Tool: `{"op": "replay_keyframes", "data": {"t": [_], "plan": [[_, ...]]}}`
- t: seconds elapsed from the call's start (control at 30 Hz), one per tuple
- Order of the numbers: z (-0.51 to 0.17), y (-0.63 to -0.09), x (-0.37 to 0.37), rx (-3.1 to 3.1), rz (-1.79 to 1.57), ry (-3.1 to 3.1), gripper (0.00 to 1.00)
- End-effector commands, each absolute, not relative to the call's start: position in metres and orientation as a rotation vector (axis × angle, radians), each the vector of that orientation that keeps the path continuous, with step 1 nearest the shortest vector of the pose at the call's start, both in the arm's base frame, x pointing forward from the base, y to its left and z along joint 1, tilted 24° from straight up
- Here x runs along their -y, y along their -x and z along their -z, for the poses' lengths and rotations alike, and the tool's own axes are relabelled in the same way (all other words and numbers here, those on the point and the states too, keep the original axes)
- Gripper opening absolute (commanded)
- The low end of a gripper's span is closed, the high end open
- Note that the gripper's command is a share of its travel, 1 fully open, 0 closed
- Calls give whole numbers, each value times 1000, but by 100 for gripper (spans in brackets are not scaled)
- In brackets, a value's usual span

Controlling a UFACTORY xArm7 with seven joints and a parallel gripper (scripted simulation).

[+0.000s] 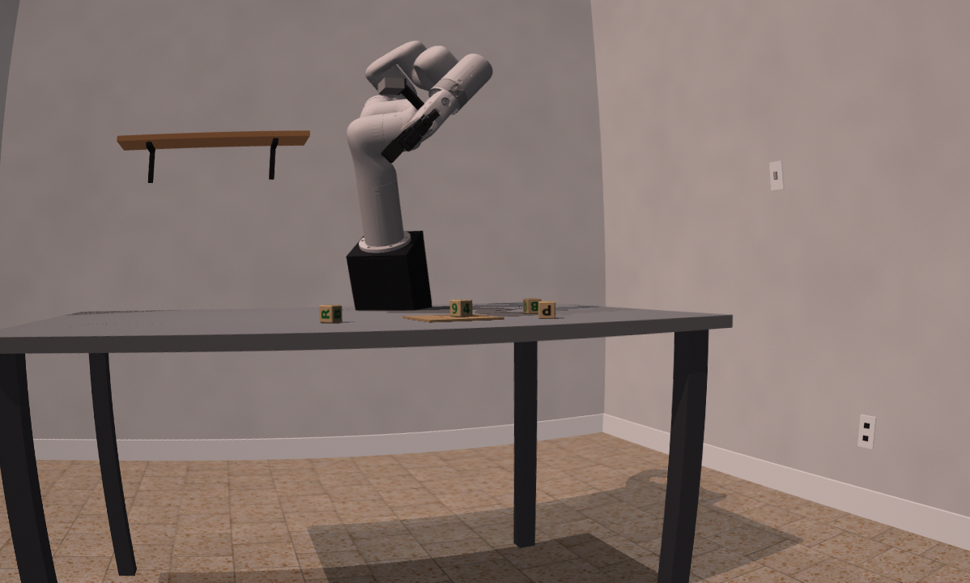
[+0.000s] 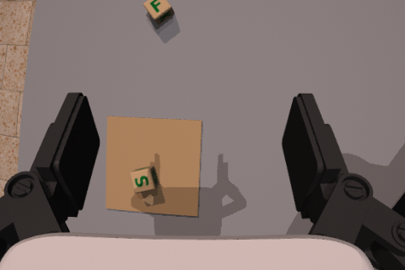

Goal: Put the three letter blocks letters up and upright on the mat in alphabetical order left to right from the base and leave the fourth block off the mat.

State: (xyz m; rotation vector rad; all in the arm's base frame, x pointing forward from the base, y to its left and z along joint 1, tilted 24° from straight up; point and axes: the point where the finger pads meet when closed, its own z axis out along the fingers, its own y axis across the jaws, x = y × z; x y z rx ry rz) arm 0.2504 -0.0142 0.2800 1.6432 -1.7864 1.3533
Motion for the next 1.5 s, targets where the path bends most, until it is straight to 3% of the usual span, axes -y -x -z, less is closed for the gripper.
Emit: {"op": "replay_keyframes", "data": {"t": [0.0, 0.63, 1.0, 1.47], "plan": [[-281, -251, 13, 1787, -1355, -1645, 100], [-282, -253, 8, 1789, -1368, -1630, 100], [-261, -297, -81, 1787, -1476, -1487, 100], [-166, -333, -160, 1785, -1423, -1460, 100]]}}
